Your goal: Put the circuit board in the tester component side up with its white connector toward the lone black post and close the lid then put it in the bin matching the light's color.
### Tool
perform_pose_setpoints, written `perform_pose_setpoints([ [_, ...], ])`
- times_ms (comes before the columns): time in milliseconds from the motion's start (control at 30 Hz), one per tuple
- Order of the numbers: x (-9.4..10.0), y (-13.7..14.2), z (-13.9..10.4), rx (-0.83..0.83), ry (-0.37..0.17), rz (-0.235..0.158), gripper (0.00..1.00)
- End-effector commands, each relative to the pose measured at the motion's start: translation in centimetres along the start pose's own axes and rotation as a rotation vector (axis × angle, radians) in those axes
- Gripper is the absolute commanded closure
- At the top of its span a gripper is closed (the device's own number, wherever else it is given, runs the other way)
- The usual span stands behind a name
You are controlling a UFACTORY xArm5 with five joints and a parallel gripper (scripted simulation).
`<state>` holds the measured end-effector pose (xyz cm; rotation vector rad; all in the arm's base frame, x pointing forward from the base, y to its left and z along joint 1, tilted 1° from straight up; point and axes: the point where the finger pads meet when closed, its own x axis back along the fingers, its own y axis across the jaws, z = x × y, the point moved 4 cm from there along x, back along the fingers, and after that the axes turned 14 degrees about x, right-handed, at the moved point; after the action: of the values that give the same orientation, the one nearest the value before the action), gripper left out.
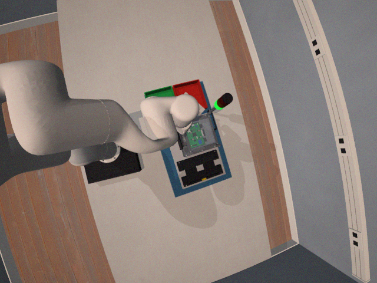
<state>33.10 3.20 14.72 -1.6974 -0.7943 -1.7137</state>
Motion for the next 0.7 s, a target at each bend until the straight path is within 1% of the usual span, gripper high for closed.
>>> perform_pose_setpoints([
  [0, 0.11, 0.08, 0.07, 0.168, 0.002, -0.003, 1.00],
  [200, 0.11, 0.08, 0.07, 0.369, 0.002, -0.003, 1.00],
  [267, 0.11, 0.08, 0.07, 0.369, 0.002, -0.003, 1.00],
  [400, 0.11, 0.08, 0.07, 0.537, 0.002, -0.003, 1.00],
  [667, 0.11, 0.08, 0.07, 0.795, 0.001, -0.003, 1.00],
])
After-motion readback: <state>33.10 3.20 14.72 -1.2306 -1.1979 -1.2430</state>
